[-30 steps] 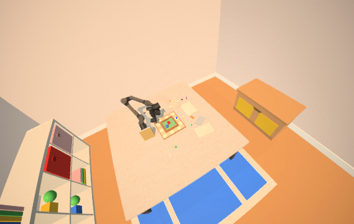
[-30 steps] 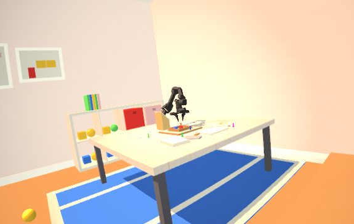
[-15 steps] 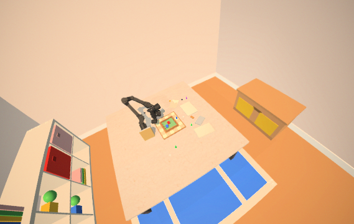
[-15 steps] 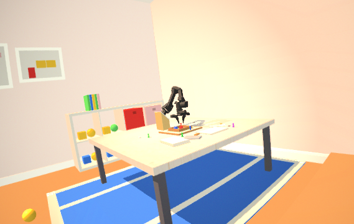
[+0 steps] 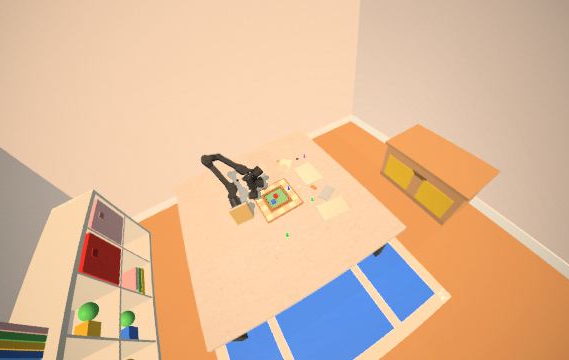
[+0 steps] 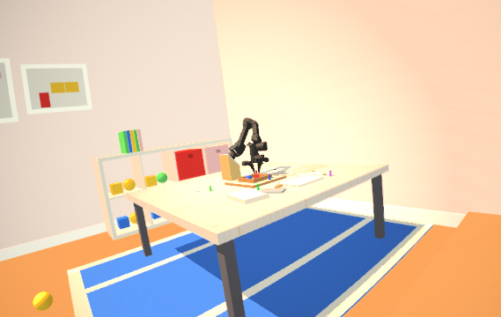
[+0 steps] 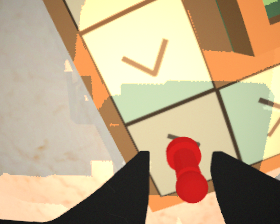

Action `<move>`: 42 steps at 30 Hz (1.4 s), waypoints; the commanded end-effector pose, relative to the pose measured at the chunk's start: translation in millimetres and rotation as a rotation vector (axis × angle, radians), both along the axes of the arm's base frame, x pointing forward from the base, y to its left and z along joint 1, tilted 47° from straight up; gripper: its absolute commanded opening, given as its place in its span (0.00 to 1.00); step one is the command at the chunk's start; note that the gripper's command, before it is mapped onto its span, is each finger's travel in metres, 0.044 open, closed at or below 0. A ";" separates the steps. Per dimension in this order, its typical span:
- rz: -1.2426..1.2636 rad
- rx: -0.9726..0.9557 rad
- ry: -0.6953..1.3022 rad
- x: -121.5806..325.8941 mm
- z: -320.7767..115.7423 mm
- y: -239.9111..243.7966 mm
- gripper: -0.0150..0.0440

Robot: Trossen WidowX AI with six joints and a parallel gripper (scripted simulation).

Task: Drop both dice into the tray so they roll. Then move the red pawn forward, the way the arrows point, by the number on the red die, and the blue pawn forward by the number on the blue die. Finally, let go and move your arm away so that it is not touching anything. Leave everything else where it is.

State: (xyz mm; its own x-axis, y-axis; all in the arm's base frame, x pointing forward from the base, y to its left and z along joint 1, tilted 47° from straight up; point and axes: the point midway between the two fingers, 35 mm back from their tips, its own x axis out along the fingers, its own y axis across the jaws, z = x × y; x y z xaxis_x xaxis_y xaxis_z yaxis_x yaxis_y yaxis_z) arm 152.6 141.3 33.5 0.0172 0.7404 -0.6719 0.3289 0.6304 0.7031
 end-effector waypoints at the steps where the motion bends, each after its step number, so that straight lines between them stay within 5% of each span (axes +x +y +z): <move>1: -0.005 -0.006 0.007 -1.4 -2.6 -0.2 0.36; 11: -0.005 -0.006 0.007 -1.4 -2.6 -0.2 0.25; 42: -0.007 -0.045 0.012 5.5 55.6 -81.4 0.25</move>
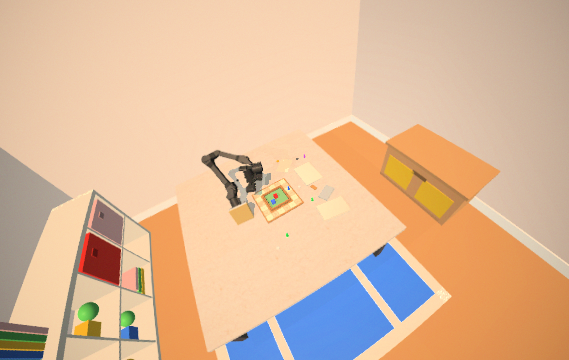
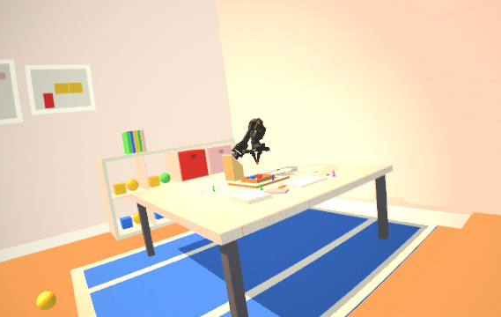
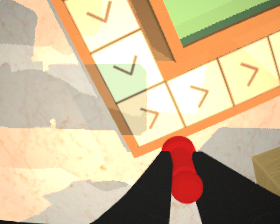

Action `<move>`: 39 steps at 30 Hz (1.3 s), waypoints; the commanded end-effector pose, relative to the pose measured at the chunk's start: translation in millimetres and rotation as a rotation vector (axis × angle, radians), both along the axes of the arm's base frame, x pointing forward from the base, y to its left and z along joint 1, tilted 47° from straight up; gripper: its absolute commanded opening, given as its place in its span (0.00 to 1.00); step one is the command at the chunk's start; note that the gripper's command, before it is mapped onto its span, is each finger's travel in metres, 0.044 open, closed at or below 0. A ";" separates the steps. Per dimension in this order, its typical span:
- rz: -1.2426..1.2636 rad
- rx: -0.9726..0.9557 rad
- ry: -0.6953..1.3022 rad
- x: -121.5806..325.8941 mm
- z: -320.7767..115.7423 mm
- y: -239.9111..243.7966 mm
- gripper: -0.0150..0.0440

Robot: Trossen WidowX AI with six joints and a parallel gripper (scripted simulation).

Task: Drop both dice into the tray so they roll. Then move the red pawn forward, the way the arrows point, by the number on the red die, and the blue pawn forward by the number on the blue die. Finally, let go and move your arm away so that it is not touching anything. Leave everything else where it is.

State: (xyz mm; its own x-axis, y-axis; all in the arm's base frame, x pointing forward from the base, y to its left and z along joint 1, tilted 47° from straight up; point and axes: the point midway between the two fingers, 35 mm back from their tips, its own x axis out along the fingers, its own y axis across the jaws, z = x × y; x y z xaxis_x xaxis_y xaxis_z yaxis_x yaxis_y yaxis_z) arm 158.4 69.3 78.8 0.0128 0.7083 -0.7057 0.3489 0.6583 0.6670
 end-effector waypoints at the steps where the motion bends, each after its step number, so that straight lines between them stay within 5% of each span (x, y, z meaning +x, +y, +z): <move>1: 0.005 0.005 -0.006 -1.1 13.3 -11.8 0.25; 14: 0.004 0.033 -0.008 -4.3 29.6 -28.6 0.25; 39: -0.015 0.022 0.006 20.9 -62.0 -71.3 0.25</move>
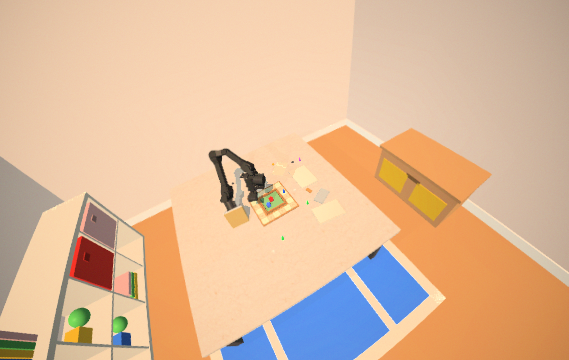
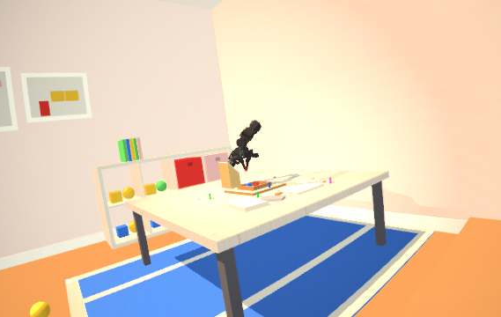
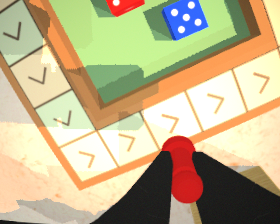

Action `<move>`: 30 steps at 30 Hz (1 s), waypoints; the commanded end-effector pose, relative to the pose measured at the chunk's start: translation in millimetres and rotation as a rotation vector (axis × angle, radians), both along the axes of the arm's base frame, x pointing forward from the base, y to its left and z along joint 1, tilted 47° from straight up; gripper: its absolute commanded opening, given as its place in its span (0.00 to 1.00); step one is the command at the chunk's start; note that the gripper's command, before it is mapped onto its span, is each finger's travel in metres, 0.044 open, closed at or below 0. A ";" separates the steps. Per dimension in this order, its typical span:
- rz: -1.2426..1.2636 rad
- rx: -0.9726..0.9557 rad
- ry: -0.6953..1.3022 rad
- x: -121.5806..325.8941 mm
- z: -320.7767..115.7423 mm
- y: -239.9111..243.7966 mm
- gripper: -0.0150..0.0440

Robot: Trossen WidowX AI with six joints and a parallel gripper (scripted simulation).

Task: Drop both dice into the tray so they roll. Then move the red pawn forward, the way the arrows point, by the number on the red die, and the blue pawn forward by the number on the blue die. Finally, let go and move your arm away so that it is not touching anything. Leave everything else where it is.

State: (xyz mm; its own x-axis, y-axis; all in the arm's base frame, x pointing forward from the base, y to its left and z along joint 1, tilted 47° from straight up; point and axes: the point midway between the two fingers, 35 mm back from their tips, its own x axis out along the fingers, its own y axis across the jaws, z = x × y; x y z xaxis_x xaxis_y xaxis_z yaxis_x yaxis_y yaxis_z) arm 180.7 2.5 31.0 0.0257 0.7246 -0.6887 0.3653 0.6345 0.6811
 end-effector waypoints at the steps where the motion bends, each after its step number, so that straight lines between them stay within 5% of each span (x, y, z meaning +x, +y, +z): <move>1: 0.008 -0.002 0.002 -1.3 -18.0 -5.8 0.25; 30: 0.027 0.003 -0.018 -13.8 -107.7 -16.8 0.25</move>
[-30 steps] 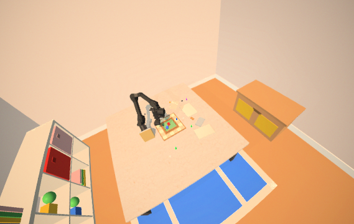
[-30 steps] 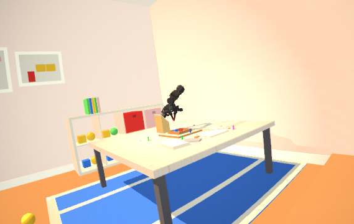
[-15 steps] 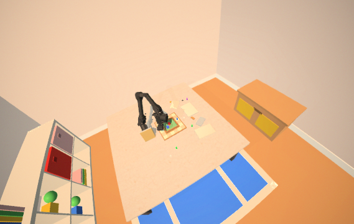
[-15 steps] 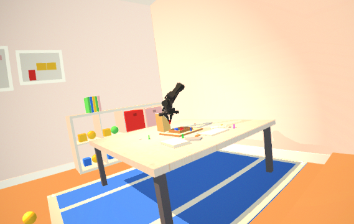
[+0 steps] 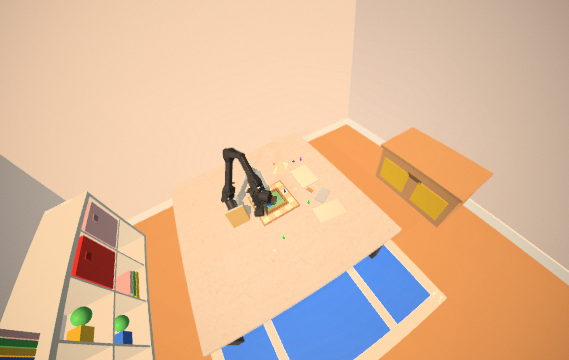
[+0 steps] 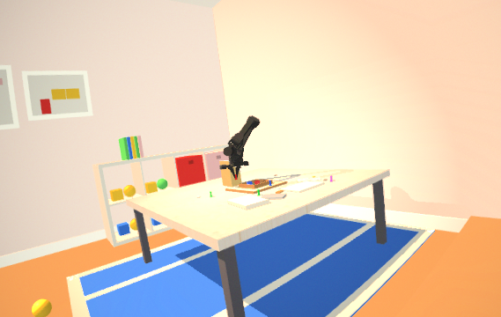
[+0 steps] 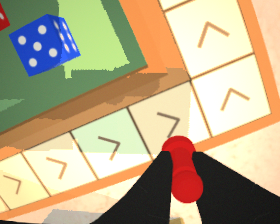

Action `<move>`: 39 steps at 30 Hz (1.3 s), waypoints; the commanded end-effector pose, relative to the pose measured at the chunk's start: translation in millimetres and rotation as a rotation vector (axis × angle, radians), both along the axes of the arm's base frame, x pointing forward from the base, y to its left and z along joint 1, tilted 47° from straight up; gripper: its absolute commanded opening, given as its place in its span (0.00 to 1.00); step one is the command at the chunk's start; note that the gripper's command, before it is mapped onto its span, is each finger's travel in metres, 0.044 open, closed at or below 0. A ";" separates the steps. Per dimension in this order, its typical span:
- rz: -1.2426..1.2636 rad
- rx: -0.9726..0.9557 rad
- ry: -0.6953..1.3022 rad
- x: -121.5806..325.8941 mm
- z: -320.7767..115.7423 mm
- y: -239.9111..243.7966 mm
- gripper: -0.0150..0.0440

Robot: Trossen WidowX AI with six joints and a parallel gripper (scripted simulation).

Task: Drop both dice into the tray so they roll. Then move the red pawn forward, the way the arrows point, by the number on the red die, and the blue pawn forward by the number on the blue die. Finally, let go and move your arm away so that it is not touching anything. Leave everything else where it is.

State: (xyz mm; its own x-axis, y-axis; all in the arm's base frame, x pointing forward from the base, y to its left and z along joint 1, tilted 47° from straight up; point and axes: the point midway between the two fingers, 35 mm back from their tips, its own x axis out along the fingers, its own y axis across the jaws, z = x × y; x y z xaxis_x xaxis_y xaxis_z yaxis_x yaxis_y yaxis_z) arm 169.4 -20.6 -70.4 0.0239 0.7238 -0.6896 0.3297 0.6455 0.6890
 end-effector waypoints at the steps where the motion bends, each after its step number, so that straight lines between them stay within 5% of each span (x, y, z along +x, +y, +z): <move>1: 0.000 0.005 0.008 -2.3 -9.0 9.2 0.25; 24: 0.000 0.008 0.008 -2.5 -34.0 37.5 0.25; 39: 0.007 -0.001 0.001 -0.3 -31.6 32.3 0.92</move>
